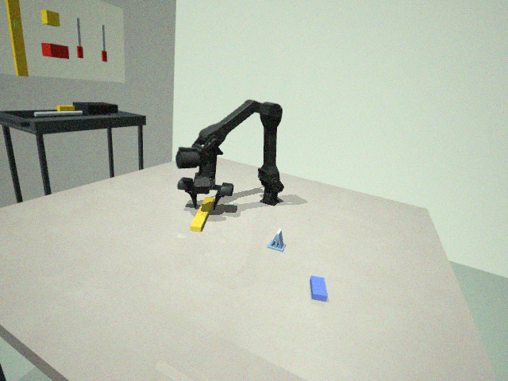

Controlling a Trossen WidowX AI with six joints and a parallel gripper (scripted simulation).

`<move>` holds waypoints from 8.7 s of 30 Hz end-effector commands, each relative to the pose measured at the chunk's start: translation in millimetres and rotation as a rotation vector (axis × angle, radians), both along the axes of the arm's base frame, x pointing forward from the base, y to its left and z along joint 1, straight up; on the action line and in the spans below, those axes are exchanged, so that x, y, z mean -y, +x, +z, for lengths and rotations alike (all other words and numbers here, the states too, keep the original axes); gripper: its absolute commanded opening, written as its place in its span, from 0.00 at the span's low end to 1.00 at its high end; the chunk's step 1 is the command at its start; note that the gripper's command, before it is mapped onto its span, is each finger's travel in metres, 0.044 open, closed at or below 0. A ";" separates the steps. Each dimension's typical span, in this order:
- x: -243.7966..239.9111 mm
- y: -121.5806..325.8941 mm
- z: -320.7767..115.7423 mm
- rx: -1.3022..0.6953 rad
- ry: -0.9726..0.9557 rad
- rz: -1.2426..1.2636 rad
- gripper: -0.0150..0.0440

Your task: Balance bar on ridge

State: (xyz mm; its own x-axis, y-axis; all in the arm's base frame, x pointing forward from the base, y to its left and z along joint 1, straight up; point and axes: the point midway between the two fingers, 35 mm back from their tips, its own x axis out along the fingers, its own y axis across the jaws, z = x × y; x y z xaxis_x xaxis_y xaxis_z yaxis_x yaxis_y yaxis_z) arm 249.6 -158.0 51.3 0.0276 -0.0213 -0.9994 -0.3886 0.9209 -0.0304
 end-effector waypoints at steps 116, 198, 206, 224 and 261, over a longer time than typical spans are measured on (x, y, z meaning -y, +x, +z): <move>-157.8 56.5 101.1 -0.005 -0.001 0.730 0.25; -276.5 64.5 60.5 -0.003 -0.009 1.262 0.25; -276.5 64.5 59.9 -0.003 -0.009 1.262 0.25; -276.6 64.6 58.3 -0.003 -0.009 1.262 0.25; -276.7 64.7 55.3 -0.003 -0.008 1.262 0.25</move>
